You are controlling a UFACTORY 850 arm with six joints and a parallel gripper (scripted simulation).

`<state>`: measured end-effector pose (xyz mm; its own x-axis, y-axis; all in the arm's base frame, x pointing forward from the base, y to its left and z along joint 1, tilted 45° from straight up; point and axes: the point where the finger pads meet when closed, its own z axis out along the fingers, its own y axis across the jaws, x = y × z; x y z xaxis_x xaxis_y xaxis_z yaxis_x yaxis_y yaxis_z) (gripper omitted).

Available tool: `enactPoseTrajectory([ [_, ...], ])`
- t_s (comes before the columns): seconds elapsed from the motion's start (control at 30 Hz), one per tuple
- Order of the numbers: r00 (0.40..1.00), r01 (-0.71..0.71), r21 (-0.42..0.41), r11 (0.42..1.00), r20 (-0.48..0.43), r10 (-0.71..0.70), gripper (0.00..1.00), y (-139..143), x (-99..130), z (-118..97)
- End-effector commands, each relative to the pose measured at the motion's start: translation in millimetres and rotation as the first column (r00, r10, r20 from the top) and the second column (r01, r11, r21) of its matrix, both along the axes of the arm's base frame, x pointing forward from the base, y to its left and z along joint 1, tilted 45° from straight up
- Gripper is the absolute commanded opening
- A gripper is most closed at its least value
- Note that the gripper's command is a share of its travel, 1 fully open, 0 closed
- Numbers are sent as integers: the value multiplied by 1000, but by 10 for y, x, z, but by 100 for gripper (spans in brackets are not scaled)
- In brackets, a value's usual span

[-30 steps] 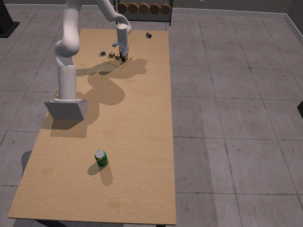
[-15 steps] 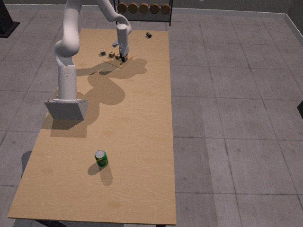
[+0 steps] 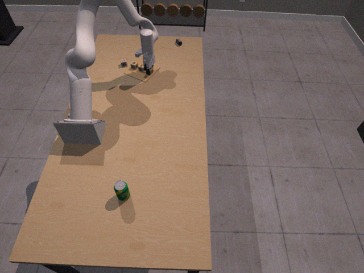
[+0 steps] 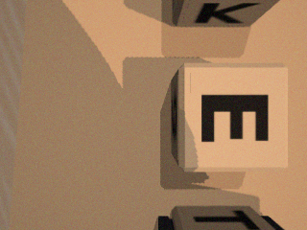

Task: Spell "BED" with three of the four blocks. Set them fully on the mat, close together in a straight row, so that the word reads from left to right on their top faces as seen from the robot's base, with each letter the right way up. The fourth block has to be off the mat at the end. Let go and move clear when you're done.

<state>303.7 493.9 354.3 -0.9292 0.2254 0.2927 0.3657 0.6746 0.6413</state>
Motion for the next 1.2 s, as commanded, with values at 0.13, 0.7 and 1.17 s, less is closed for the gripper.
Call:
enactPoseTrajectory([
  [0.13,1000,0,1,1000,1,0,41,1,4,8],
  [0.7,1000,0,1,1000,1,0,41,1,4,8],
  [1.17,1000,0,1,1000,1,0,50,1,4,8],
])
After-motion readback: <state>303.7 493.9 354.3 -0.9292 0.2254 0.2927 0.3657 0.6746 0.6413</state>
